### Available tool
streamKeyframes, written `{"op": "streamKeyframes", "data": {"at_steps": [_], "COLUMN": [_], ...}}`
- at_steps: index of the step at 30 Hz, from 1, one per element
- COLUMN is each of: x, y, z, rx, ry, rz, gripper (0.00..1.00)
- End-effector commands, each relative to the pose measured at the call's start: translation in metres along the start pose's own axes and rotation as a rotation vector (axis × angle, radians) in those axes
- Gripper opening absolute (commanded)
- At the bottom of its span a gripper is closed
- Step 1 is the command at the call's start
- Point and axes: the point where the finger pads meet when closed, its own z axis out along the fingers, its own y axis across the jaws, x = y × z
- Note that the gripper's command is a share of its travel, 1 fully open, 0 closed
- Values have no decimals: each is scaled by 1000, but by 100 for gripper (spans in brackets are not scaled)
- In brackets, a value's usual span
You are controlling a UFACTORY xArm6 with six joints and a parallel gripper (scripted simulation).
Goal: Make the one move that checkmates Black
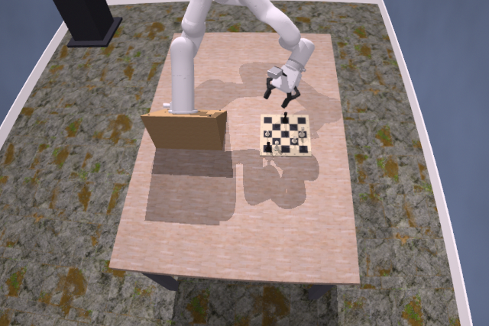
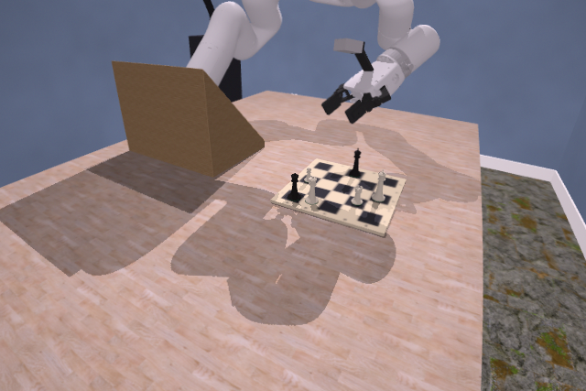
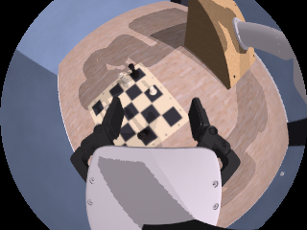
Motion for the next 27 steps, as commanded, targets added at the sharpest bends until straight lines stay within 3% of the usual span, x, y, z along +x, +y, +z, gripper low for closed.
{"op": "streamKeyframes", "data": {"at_steps": [1,3,5,6,7,10,13,15,16,23,27], "x": [14,14,19,19,24,30,30,43,43,71,75], "y": [-18,-18,-26,-26,-35,-44,-44,-63,-63,-94,-99], "z": [31,31,39,39,47,53,53,63,63,79,81], "rx": [-163,-199,-255,-255,-290,-341,-343,-402,-402,-462,-468], "ry": [-195,-237,-329,-329,-401,-503,-506,-661,-661,-887,-917], "rz": [117,142,206,206,260,333,334,454,454,645,672], "gripper": [100,100,100,100,100,100,100,100,100,100,100]}}
